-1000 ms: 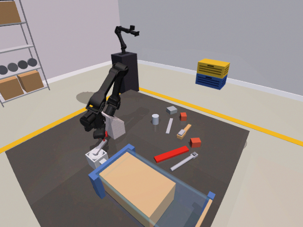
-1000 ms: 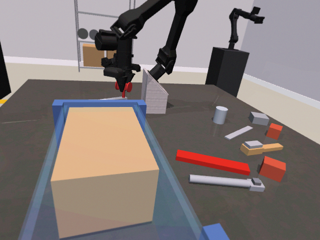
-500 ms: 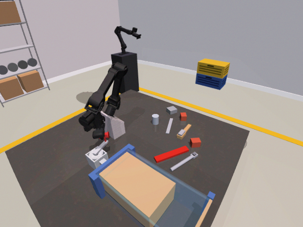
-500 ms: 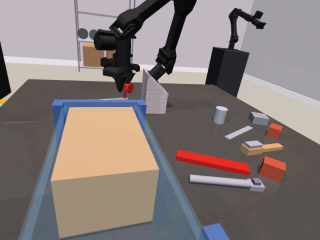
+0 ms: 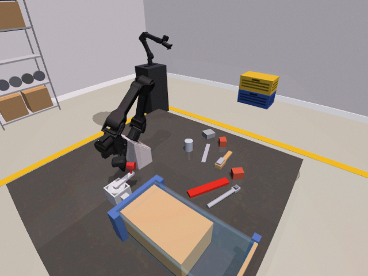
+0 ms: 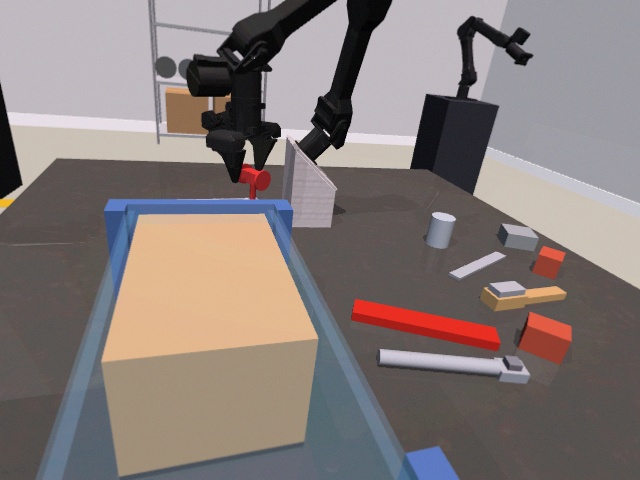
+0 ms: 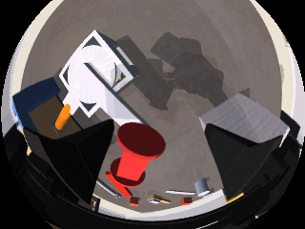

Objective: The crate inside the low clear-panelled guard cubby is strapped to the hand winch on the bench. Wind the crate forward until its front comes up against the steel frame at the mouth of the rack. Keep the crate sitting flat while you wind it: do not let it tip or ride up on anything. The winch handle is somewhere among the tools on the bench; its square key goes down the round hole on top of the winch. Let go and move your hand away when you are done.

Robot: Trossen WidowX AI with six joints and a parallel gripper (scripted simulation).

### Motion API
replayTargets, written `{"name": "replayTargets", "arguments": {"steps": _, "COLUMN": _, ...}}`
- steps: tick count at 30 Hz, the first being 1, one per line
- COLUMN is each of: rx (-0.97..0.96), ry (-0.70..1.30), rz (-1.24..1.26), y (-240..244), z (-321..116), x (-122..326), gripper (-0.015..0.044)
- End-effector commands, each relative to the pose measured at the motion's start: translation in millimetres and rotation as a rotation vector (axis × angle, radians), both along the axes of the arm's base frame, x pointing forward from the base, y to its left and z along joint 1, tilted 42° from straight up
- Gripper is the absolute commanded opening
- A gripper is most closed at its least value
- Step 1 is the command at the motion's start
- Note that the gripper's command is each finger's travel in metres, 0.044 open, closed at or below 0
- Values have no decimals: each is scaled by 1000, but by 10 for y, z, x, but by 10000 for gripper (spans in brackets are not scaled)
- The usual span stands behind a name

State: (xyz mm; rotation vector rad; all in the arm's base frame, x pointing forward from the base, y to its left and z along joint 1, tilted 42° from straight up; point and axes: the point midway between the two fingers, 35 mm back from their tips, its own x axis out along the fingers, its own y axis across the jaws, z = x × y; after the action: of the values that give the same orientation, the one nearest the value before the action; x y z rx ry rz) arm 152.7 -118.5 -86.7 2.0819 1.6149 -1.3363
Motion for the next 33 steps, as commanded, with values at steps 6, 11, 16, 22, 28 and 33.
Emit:
{"name": "replayTargets", "arguments": {"steps": 6, "rx": -22, "ry": -15, "rz": -1, "y": -373, "z": 411, "x": 22, "gripper": 440}}
{"name": "replayTargets", "arguments": {"steps": 11, "rx": -22, "ry": -15, "rz": -1, "y": -373, "z": 411, "x": 22, "gripper": 440}}
{"name": "replayTargets", "arguments": {"steps": 16, "rx": -22, "ry": -15, "rz": -1, "y": -402, "z": 487, "x": -9, "gripper": 440}}
{"name": "replayTargets", "arguments": {"steps": 22, "rx": -21, "ry": -12, "rz": -1, "y": -534, "z": 996, "x": -245, "gripper": 440}}
{"name": "replayTargets", "arguments": {"steps": 28, "rx": -20, "ry": -11, "rz": -9, "y": -587, "z": 900, "x": -170, "gripper": 440}}
{"name": "replayTargets", "arguments": {"steps": 33, "rx": -31, "ry": -2, "rz": 1, "y": -970, "z": 684, "x": 160, "gripper": 440}}
